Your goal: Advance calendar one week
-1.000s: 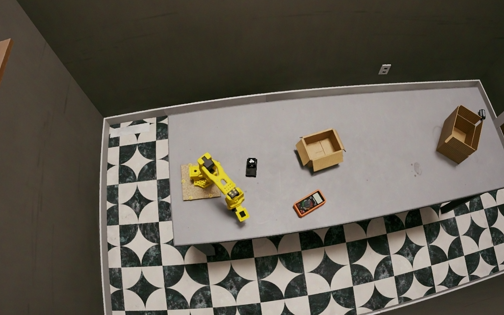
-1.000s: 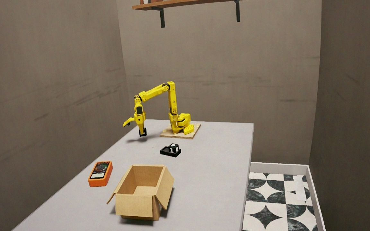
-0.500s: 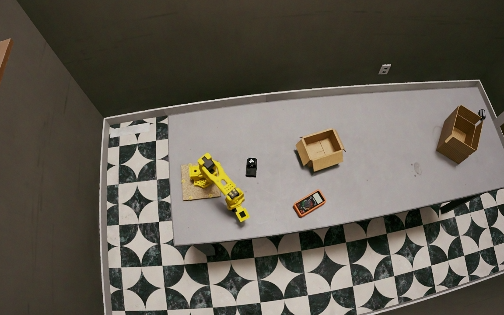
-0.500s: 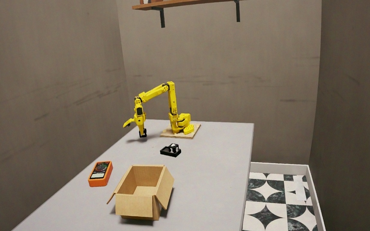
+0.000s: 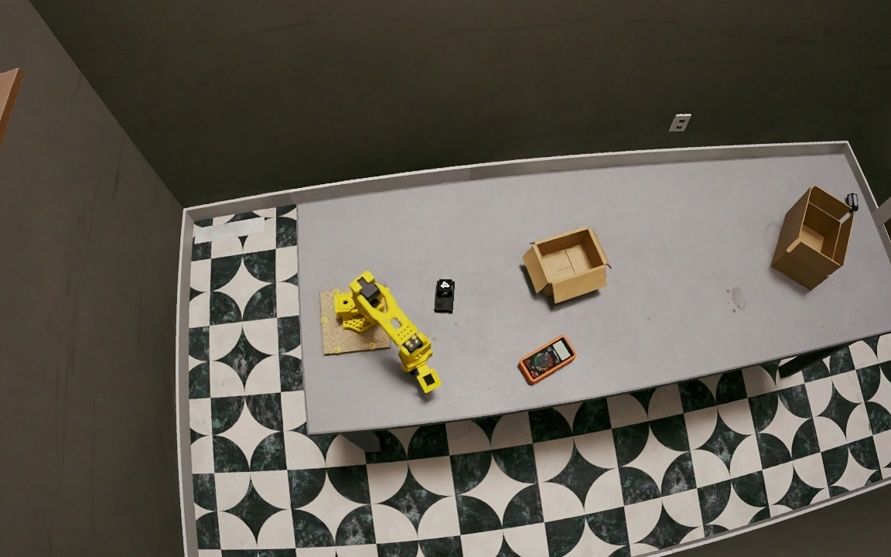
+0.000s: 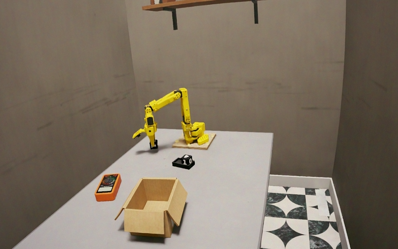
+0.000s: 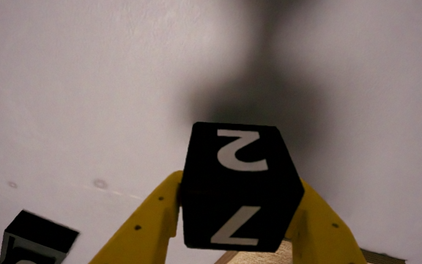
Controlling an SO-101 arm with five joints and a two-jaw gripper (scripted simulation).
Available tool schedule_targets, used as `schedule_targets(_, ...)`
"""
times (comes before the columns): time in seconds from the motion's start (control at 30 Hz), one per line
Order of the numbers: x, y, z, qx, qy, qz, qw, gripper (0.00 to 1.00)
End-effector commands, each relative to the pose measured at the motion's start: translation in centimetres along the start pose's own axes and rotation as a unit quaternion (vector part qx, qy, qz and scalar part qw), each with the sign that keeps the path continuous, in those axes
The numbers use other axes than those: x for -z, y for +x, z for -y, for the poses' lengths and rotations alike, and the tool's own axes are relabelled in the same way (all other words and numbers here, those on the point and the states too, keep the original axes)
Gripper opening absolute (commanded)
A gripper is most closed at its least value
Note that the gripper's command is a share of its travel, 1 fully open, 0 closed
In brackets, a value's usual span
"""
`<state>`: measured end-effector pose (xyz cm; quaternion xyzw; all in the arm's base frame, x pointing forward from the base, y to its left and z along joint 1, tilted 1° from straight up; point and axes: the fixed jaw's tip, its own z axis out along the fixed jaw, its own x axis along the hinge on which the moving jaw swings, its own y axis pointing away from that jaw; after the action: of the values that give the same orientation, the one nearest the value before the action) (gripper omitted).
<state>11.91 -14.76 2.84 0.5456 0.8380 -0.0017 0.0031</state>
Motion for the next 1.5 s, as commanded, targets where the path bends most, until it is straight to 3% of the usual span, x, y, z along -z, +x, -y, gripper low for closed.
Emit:
schedule_targets(0.0, -0.5, 0.3, 0.2, -0.01, 0.002, -0.01, 1.0, 0.0)
schedule_targets(1.47, -2.1, 0.3, 0.2, -0.01, 0.002, -0.01, 1.0, 0.0)
